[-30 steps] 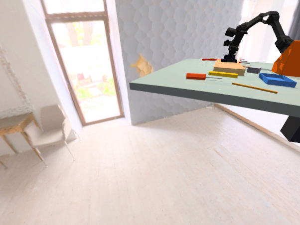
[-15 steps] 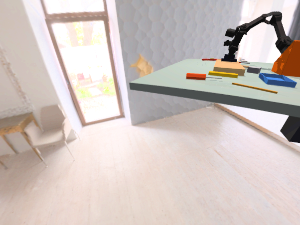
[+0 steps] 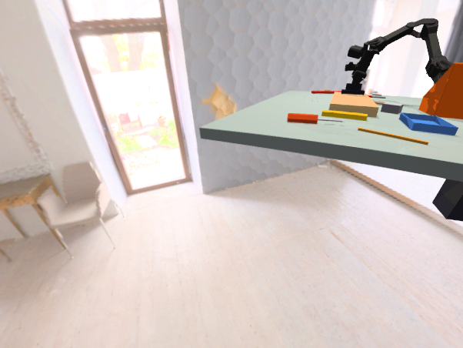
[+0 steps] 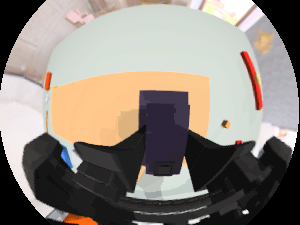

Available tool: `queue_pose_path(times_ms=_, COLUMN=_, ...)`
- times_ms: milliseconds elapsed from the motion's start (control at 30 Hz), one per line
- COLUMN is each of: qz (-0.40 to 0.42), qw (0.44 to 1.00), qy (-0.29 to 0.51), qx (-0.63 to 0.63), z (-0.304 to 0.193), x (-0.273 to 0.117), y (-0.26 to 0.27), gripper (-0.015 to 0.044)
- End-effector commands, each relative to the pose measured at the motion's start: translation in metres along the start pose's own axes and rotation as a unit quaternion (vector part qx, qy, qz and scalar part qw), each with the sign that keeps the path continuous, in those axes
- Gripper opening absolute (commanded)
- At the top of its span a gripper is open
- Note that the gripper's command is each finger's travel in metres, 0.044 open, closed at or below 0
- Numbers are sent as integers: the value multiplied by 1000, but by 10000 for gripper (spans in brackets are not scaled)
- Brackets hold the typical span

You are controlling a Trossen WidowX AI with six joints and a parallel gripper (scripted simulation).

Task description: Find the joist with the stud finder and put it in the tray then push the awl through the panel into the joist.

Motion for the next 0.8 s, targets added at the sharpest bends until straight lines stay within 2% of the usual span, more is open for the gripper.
queue_pose_path(times_ms=0, qz=-9, qw=1000, qy=2, qx=5, z=0, x=0, y=-22, gripper=0)
queue_pose_path(times_ms=767, qz=-4, qw=1000, qy=1, qx=2, z=3, x=-5, y=-24, gripper=0)
Point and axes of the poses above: the point midway between the two fingers, 35 mm back from their tips, its own x axis out along the fingers, its own y axis across the jaws, z = x × y, the point moved 4 cm from there along -x, back along the fingers, and after that the axes turned 1 degree about x, right-handed, at the moved point
